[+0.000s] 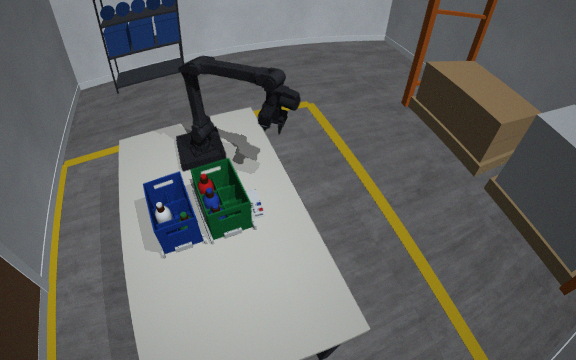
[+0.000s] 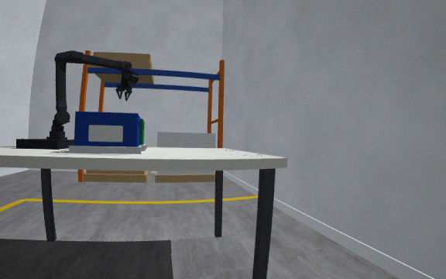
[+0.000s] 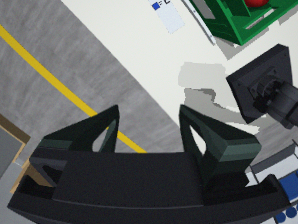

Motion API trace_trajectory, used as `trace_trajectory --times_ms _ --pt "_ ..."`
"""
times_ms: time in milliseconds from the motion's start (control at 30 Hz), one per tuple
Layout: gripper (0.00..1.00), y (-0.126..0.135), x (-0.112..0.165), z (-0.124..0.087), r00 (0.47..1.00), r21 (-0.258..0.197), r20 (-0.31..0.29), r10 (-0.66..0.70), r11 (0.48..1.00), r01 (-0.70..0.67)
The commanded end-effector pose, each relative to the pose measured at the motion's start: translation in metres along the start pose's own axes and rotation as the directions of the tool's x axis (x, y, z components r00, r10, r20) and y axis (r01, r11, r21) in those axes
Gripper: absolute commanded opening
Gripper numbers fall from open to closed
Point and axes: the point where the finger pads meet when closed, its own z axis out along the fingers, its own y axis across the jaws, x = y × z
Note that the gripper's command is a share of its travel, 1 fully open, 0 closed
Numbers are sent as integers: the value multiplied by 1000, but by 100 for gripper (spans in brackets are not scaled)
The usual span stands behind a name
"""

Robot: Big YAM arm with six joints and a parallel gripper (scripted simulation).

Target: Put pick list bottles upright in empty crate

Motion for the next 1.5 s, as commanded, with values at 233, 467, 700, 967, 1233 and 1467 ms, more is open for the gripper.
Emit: trace_trajectory --times_ms 233,467,700,967,1233,1467 --pt "61 31 33 -34 999 -60 11 31 998 -30" --pt "61 53 64 -46 999 -95 9 31 995 -30" --pt "61 44 64 -54 999 -110 7 53 993 -52" --pt "61 36 74 -43 1000 -84 5 28 996 -28" --pt "61 36 70 -49 999 -97 6 36 995 -36" --pt "61 32 71 -44 999 -84 5 36 996 -35"
